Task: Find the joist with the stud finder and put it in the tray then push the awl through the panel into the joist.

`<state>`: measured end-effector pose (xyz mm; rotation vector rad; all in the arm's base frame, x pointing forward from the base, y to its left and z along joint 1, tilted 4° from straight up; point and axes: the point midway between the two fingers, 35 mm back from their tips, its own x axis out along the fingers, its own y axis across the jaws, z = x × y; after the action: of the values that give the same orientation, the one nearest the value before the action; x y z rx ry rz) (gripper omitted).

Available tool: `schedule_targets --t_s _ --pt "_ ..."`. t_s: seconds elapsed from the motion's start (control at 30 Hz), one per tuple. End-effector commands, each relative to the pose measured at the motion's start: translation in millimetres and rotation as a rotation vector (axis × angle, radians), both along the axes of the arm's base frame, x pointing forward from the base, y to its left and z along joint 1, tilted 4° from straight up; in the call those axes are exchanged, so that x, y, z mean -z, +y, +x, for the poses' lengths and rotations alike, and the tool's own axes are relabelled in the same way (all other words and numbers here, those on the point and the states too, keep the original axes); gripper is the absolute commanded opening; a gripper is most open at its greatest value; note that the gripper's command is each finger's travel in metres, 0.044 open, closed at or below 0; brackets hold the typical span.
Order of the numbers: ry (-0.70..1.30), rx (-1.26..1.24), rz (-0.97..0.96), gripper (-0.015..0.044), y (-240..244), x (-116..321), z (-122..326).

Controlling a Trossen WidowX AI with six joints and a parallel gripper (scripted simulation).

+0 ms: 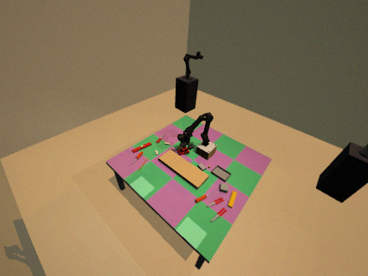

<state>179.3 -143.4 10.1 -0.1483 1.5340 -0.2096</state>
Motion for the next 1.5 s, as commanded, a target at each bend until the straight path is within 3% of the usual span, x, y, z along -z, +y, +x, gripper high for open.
schedule_targets --t_s 0.0,0.5,1.47 --pt "-0.362 0.303 0.145 0.044 -8 -8 11" --pt "-0.377 0.315 0.152 0.044 -9 -7 12" --pt "-0.377 0.315 0.152 0.044 -10 38 16"
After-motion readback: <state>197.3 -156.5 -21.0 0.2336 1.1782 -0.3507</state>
